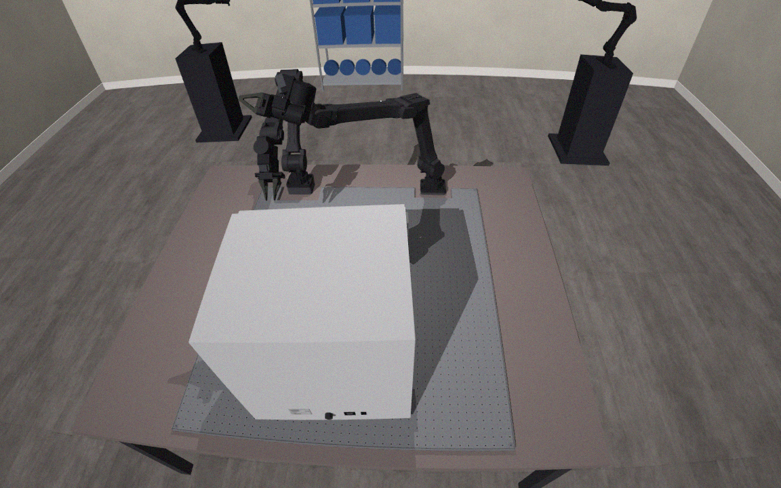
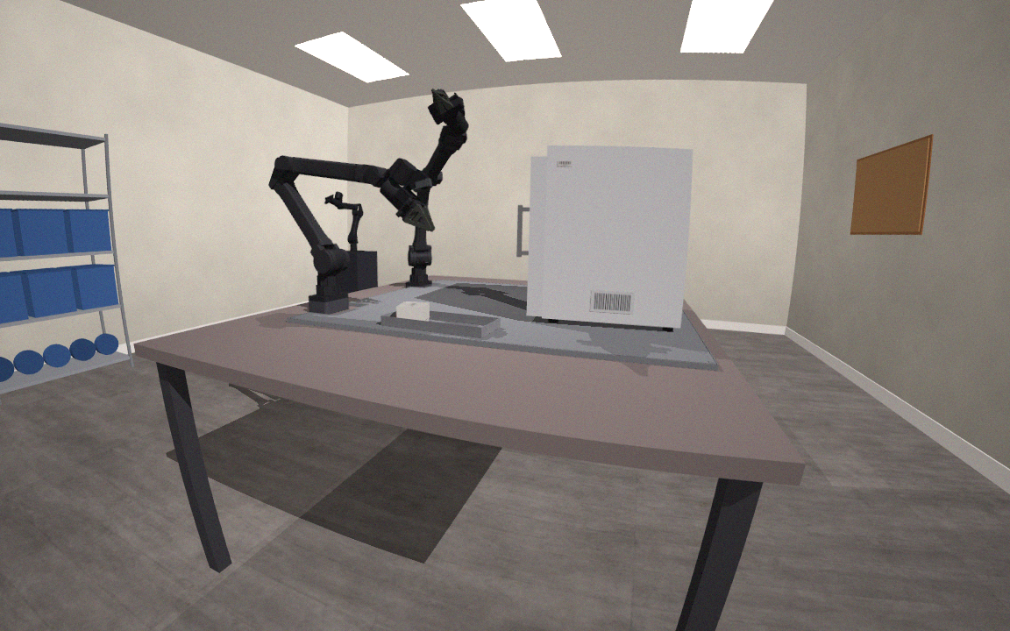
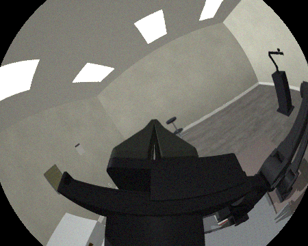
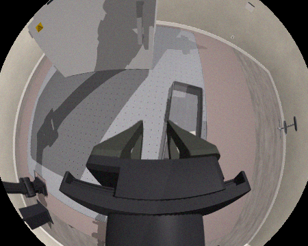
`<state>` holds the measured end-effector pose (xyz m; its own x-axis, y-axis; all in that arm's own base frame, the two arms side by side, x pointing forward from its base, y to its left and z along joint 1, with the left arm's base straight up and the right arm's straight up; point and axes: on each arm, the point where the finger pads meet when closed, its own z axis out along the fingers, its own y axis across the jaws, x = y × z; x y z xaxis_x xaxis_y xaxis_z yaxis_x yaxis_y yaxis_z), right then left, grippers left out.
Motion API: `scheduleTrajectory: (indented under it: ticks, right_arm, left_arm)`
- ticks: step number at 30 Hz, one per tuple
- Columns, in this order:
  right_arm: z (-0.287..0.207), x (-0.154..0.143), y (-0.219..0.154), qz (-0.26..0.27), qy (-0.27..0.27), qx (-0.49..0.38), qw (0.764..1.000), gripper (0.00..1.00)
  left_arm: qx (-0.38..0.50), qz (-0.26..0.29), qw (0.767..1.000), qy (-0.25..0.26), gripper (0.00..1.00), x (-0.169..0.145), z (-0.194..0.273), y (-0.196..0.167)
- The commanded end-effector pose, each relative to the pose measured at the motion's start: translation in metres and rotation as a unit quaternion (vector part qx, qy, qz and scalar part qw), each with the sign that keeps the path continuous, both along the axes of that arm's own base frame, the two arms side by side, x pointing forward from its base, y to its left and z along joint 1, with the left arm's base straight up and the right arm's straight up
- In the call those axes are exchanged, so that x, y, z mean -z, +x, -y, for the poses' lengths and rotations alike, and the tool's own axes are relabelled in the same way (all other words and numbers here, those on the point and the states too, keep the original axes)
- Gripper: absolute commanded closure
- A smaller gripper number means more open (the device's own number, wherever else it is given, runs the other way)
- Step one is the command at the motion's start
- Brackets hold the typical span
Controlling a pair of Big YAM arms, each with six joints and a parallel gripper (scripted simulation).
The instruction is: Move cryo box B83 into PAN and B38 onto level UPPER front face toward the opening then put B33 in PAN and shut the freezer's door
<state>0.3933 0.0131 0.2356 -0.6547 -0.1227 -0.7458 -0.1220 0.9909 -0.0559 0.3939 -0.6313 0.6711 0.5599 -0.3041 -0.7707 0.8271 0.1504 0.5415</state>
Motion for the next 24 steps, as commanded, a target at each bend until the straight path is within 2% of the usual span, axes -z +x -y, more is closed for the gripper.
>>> scheduleTrajectory:
  ticks: [1, 2, 3, 5, 7, 8, 10, 12, 14, 15, 17, 18, 20, 24]
  right_arm:
    - [-0.01, -0.007, 0.002, 0.028, 0.034, 0.022, 0.999, 0.7]
    - [-0.014, -0.006, 0.0, 0.028, 0.034, 0.022, 0.999, 0.7]
    - [-0.019, -0.004, -0.001, 0.028, 0.034, 0.022, 0.999, 0.7]
    - [-0.02, -0.003, -0.001, 0.027, 0.034, 0.022, 0.999, 0.7]
    - [-0.02, 0.003, 0.0, 0.019, 0.033, 0.022, 0.999, 0.7]
    - [-0.017, -0.016, 0.005, 0.032, 0.031, 0.023, 0.999, 0.7]
    - [-0.017, -0.016, 0.005, 0.032, 0.031, 0.023, 0.999, 0.7]
    - [-0.017, -0.016, 0.005, 0.032, 0.031, 0.023, 0.999, 0.7]
    - [-0.017, -0.016, 0.005, 0.032, 0.031, 0.023, 0.999, 0.7]
    - [-0.024, -0.034, 0.023, 0.047, 0.034, 0.016, 0.998, 0.0]
    - [-0.024, -0.034, 0.023, 0.047, 0.034, 0.016, 0.998, 0.0]
    - [-0.026, -0.035, 0.031, 0.047, 0.034, 0.016, 0.998, 0.0]
    - [-0.03, -0.037, 0.047, 0.047, 0.034, 0.016, 0.998, 0.0]
    - [-0.035, -0.04, 0.063, 0.047, 0.034, 0.016, 0.998, 0.0]
  left_arm:
    - [-0.015, -0.021, 1.0, 0.001, 1.0, 0.017, 0.003, 0.022]
    - [-0.016, -0.017, 1.0, -0.013, 1.0, 0.012, 0.007, 0.009]
    - [-0.019, -0.017, 1.0, -0.015, 1.0, 0.007, 0.002, 0.01]
    - [-0.025, -0.007, 0.999, -0.025, 1.0, -0.025, -0.025, 0.004]
    - [-0.023, -0.01, 0.999, -0.02, 1.0, -0.033, -0.031, 0.001]
    - [-0.023, -0.01, 0.999, -0.02, 1.0, -0.037, -0.035, -0.001]
    - [-0.023, -0.01, 0.999, -0.02, 1.0, -0.044, -0.041, -0.003]
    - [-0.023, 0.005, 0.999, -0.038, 1.0, -0.077, -0.055, -0.012]
    - [-0.022, 0.01, 0.999, -0.043, 1.0, -0.092, -0.064, -0.017]
    - [-0.036, -0.008, 0.999, -0.034, 1.0, -0.063, -0.056, -0.007]
    - [-0.036, -0.008, 0.999, -0.034, 1.0, -0.063, -0.056, -0.007]
    - [-0.038, -0.006, 0.998, -0.046, 1.0, -0.053, -0.044, -0.008]
    - [-0.046, -0.008, 0.998, -0.045, 1.0, -0.056, -0.052, 0.0]
    - [-0.044, -0.005, 0.998, -0.046, 1.0, -0.086, -0.079, -0.016]
